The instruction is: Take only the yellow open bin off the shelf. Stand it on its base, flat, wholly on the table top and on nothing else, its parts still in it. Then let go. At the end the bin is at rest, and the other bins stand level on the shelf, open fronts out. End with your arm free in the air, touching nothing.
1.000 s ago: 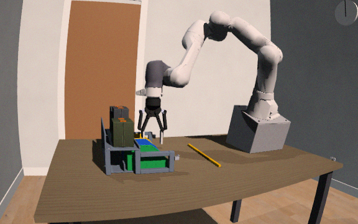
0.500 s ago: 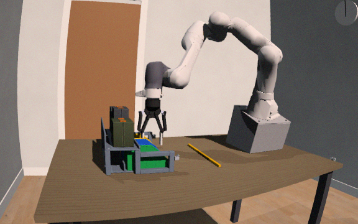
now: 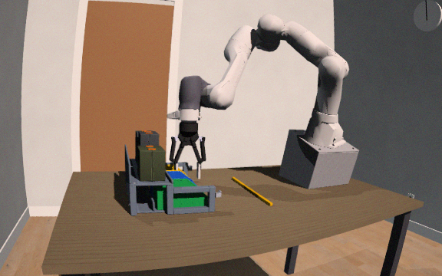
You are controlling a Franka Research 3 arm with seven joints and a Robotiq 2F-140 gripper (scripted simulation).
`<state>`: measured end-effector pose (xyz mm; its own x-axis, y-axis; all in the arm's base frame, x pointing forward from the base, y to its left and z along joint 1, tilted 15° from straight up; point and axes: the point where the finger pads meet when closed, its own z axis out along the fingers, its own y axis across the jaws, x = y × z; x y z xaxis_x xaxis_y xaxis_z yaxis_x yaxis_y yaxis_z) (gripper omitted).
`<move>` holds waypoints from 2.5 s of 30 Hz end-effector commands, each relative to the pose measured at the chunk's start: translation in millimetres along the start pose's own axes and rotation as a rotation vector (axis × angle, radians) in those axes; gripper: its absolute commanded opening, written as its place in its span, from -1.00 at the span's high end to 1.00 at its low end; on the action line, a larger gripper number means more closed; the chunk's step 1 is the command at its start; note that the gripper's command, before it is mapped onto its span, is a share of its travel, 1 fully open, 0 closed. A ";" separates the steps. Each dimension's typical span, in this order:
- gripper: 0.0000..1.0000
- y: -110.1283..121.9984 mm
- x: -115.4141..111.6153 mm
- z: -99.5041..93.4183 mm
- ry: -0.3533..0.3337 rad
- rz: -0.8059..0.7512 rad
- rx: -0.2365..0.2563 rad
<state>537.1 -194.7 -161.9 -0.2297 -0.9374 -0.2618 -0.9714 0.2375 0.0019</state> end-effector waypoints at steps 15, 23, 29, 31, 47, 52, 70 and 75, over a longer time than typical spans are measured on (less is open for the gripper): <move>-0.15 -1.5 0.2 -1.4 0.000 0.004 0.003; -0.15 -0.4 0.0 -0.5 0.000 0.001 0.001; -0.15 -1.6 0.2 -2.2 0.000 0.004 0.003; -0.15 -1.6 0.2 -2.2 0.000 0.004 0.003; 1.00 -0.7 0.0 -0.8 0.001 -0.001 0.001; 1.00 -0.7 0.0 -0.8 0.001 -0.001 0.001; 1.00 -0.8 0.1 -1.0 0.001 -0.001 0.002; 1.00 -0.8 0.1 -1.0 0.001 -0.001 0.002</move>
<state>537.7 -195.2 -161.1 -0.2293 -0.9378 -0.2609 -0.9714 0.2374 0.0005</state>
